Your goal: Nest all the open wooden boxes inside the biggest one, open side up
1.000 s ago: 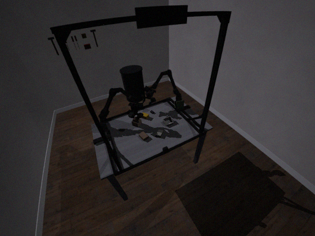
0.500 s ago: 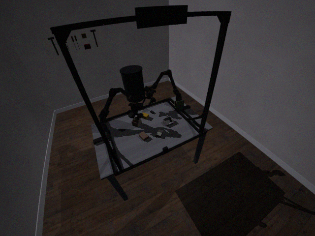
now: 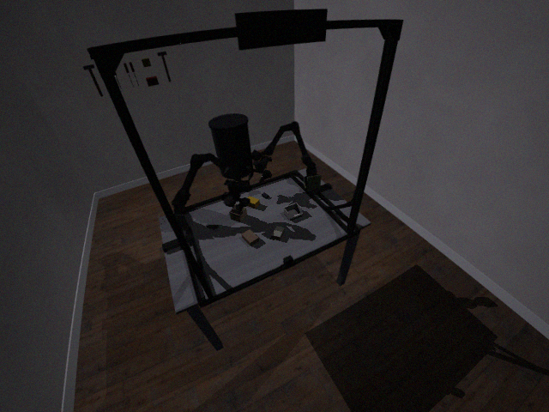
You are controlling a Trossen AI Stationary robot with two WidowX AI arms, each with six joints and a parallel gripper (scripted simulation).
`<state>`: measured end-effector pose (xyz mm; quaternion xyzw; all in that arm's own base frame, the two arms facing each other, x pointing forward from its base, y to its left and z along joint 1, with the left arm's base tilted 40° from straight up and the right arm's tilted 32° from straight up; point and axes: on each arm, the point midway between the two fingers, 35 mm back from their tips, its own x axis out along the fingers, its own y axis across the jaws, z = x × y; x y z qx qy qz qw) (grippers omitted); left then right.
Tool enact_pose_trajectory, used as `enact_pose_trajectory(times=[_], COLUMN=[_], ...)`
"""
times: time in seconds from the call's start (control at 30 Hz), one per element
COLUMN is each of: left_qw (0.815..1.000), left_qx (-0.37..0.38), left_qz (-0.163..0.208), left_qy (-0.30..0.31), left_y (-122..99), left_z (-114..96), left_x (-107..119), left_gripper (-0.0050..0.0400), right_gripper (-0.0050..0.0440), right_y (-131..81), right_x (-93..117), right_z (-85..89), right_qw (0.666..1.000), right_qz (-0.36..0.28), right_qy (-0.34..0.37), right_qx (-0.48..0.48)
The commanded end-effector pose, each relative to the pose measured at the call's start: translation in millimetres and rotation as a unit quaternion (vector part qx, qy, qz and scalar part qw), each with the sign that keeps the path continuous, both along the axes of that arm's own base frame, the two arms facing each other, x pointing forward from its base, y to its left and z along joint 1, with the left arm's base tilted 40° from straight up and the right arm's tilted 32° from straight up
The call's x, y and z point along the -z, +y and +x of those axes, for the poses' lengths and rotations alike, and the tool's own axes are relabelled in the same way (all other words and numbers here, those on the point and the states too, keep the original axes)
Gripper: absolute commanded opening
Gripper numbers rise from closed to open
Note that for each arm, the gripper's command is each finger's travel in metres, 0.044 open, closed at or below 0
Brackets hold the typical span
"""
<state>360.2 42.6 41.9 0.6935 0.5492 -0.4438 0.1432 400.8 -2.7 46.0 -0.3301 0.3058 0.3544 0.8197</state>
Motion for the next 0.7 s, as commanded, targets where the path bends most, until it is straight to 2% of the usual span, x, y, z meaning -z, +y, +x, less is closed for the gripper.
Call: enact_pose_trajectory(times=[0.0,0.67], left_qw=[1.0,1.0], left_qx=[0.001,0.001], left_qz=[0.002,0.002], left_qy=[0.003,0.003], left_y=[2.0,4.1], left_z=[-0.9,-2.4], left_x=[1.6,3.7], left_gripper=[0.0,0.0], right_gripper=[0.04,0.04], right_y=[0.2,0.2], right_x=[-0.4,-0.4], right_z=[-0.1,-0.1], right_qw=[1.0,1.0], right_qz=[0.0,0.0], right_qy=[-0.002,-0.002], right_qx=[-0.002,-0.002])
